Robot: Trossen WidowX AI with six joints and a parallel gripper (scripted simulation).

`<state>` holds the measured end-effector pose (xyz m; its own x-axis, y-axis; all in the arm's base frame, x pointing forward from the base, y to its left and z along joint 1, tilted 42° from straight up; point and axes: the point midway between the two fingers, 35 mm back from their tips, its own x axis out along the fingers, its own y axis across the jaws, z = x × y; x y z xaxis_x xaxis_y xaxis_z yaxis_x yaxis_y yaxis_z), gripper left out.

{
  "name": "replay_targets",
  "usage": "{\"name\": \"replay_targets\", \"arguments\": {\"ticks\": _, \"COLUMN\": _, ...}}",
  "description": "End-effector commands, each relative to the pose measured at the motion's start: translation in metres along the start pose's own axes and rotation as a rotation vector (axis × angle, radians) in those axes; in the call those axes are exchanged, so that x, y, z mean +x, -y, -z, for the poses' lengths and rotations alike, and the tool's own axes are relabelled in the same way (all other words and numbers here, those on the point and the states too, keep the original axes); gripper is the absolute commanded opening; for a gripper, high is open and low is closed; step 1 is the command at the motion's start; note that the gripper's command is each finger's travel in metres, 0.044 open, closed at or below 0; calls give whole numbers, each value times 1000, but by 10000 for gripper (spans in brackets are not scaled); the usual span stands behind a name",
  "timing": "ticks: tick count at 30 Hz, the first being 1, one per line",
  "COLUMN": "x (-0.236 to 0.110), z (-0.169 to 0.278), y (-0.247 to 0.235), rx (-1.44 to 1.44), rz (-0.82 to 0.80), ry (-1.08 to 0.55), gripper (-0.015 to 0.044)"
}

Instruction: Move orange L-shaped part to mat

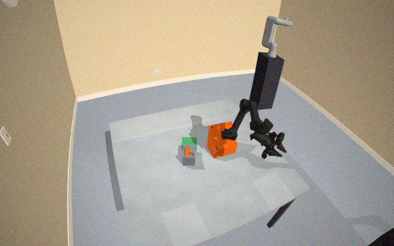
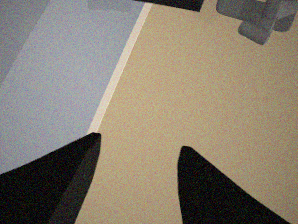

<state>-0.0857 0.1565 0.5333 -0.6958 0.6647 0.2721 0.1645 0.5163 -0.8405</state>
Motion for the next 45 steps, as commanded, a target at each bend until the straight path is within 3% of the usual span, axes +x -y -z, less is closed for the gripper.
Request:
{"name": "replay_targets", "arguments": {"ticks": 1, "x": -3, "z": 55, "y": -56, "rx": 219, "rz": -133, "ry": -197, "gripper": 180}}
{"name": "replay_targets", "arguments": {"ticks": 11, "x": -63, "z": 142, "y": -171, "rx": 779, "rz": -298, "ry": -618, "gripper": 180}}
{"name": "replay_targets", "arguments": {"ticks": 20, "x": -165, "z": 181, "y": -267, "rx": 1329, "rz": -295, "ry": -1047, "gripper": 180}}
{"name": "replay_targets", "arguments": {"ticks": 27, "x": -259, "z": 175, "y": -329, "rx": 1806, "rz": -152, "ry": -1424, "gripper": 180}}
{"name": "replay_targets", "arguments": {"ticks": 32, "x": -327, "z": 148, "y": -364, "rx": 2158, "rz": 57, "ry": -1707, "gripper": 180}}
{"name": "replay_targets", "arguments": {"ticks": 36, "x": -378, "z": 115, "y": -385, "rx": 2438, "rz": 314, "ry": -1930, "gripper": 180}}
{"name": "replay_targets", "arguments": {"ticks": 42, "x": -441, "z": 46, "y": -406, "rx": 2856, "rz": 907, "ry": -2214, "gripper": 180}}
{"name": "replay_targets", "arguments": {"ticks": 45, "x": -458, "z": 16, "y": -409, "rx": 3007, "rz": 1228, "ry": -2283, "gripper": 180}}
